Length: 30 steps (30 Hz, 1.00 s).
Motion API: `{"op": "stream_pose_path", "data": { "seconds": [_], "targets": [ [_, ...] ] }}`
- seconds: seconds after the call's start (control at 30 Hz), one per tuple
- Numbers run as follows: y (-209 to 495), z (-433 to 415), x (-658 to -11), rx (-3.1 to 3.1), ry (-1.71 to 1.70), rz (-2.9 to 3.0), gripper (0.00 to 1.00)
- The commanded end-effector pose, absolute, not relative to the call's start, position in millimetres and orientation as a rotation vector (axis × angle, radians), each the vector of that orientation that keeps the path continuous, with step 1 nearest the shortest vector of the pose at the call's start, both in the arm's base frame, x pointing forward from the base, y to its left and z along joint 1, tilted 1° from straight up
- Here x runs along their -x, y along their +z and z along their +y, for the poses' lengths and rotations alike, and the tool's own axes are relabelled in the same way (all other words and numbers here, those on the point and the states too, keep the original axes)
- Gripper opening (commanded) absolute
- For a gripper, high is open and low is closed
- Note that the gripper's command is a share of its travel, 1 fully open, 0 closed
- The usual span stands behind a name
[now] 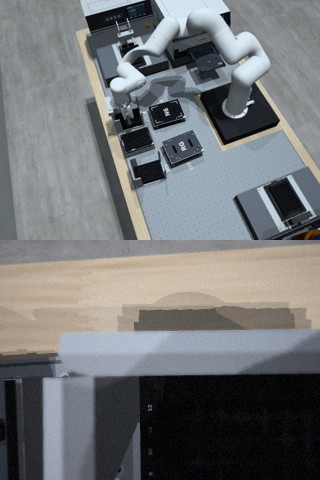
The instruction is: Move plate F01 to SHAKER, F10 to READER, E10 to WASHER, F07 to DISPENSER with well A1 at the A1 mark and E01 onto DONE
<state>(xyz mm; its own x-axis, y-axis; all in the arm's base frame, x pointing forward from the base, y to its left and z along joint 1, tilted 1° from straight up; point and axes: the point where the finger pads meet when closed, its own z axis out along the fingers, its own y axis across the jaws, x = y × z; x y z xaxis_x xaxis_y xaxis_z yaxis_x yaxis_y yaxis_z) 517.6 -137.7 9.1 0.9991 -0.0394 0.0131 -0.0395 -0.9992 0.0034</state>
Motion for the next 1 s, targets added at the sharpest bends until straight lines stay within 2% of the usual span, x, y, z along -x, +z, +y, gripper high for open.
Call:
{"op": "stream_pose_path", "data": {
  "seconds": [0.0, 0.77, 0.8, 0.97],
  "targets": [
    [10.4, -137.7, -519.2, -3.136, 0.028, -0.061, 0.00],
    [6.5, -137.7, -519.3, -3.136, 0.028, -0.061, 0.00],
    [6.5, -137.8, -519.3, -3.136, 0.028, -0.061, 1.00],
    [6.5, -137.8, -519.3, -3.136, 0.028, -0.061, 1.00]
  ]
}}
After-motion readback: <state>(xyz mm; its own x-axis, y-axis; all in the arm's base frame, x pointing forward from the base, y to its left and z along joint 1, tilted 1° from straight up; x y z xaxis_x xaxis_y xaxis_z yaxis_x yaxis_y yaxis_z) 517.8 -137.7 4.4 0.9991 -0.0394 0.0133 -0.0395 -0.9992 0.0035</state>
